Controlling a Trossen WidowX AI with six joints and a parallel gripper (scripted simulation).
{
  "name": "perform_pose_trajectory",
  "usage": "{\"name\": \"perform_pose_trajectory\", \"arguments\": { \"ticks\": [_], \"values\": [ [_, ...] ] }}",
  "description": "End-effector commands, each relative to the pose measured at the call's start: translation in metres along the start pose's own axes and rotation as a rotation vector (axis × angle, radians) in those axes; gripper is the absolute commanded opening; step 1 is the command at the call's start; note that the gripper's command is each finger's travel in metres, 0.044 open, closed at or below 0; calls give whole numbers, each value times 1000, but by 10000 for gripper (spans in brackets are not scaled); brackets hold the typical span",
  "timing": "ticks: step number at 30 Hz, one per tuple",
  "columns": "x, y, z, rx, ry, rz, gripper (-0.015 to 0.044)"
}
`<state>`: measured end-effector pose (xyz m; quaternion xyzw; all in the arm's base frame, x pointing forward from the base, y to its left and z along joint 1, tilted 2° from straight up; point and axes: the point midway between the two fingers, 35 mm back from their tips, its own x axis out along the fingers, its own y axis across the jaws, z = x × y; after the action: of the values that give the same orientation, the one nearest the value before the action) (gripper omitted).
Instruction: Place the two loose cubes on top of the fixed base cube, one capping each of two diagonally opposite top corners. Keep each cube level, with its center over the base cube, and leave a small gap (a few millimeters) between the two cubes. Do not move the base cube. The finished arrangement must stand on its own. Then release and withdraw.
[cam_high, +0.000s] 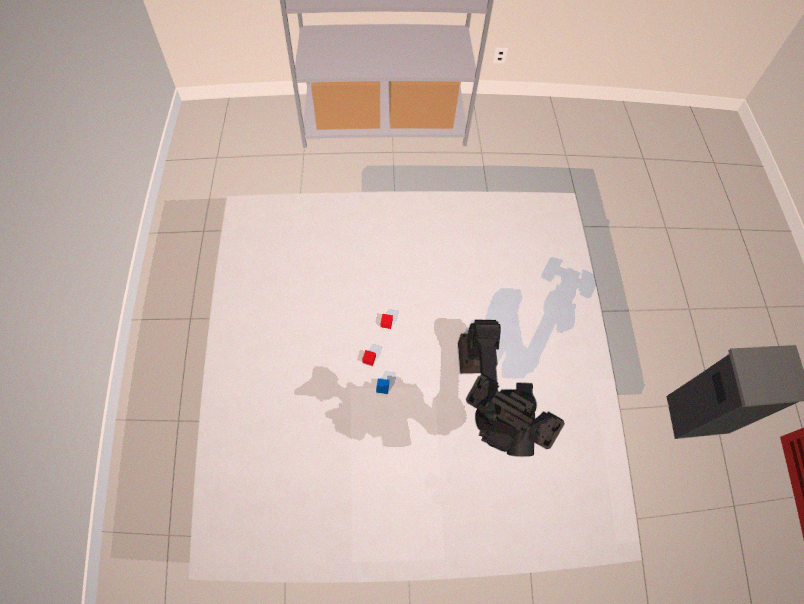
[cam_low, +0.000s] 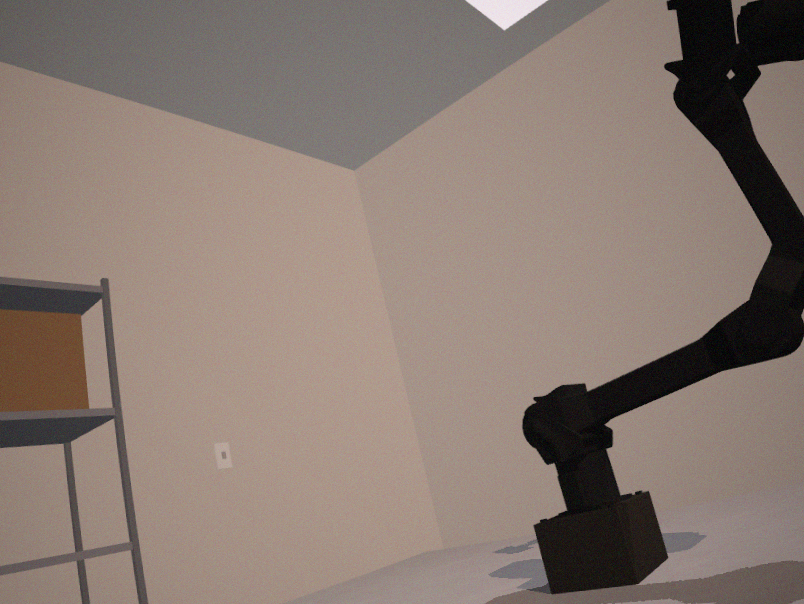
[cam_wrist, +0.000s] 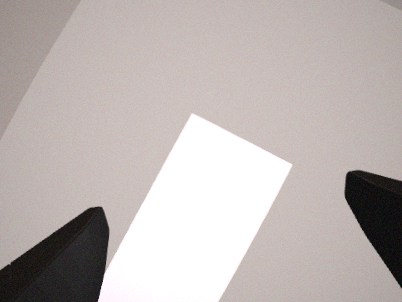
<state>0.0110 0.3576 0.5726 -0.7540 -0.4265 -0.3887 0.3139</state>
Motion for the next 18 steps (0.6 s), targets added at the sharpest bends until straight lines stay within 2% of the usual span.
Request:
{"name": "perform_pose_trajectory", "arguments": {
  "ticks": [1,5,12,18],
  "values": [
    [0,0,-3,6,5,2,374],
    [1,11,-62,138,112,40,269],
    [-9,41,-165,312,310,102,265],
    [-25,86,-239,441,467,183,265]
  ]
}}
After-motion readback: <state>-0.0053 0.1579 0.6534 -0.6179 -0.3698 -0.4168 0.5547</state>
